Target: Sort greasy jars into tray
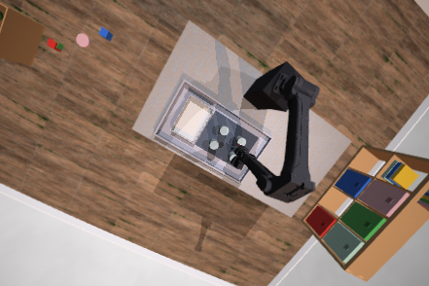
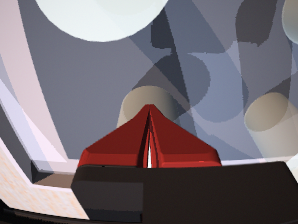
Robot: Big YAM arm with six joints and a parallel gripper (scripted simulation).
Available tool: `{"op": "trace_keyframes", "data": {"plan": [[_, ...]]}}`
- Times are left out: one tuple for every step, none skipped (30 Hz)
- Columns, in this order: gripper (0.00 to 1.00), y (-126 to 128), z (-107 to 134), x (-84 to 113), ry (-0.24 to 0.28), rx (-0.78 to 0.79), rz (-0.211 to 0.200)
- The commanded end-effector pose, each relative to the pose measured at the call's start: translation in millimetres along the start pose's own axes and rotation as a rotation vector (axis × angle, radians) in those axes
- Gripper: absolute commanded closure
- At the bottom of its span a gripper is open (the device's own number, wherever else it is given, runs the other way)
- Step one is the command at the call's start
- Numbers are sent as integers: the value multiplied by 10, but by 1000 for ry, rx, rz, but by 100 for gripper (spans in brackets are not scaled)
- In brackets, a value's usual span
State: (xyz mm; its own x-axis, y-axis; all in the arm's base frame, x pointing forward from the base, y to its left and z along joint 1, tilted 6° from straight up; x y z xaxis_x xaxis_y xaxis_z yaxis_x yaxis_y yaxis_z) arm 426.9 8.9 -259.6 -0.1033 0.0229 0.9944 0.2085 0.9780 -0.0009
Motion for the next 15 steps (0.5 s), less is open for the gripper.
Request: {"op": "trace_keyframes", "data": {"plan": [[100,7,20,36,-5,-9,4],[100,7,21,36,-5,-9,4],[100,7,23,36,-5,-9,4],[100,7,24,36,-5,-9,4],[100,7,25,36,-5,-9,4],[100,7,27,36,-5,-9,4],[100,7,28,36,-5,-9,4],[100,7,29,36,-5,-9,4],[100,7,31,36,-5,-9,4],[100,6,32,36,-5,-9,4],[100,6,33,36,-5,-9,4],[100,6,35,36,-5,-9,4],[100,6,36,36,-5,-9,4],[100,6,37,36,-5,-9,4],[100,6,39,36,-5,-9,4]]}}
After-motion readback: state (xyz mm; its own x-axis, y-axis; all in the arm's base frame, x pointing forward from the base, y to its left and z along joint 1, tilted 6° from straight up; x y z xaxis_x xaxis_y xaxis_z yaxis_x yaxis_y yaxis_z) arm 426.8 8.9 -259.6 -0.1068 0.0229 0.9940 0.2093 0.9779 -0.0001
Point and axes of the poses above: the point where the finger pads meet when closed, its own x axis back along the fingers, its own y axis across the jaws, z = x × y, the point moved 4 cm from there along x, back along the fingers, and after that the axes turned 4 degrees about -x, right-handed, at the moved point
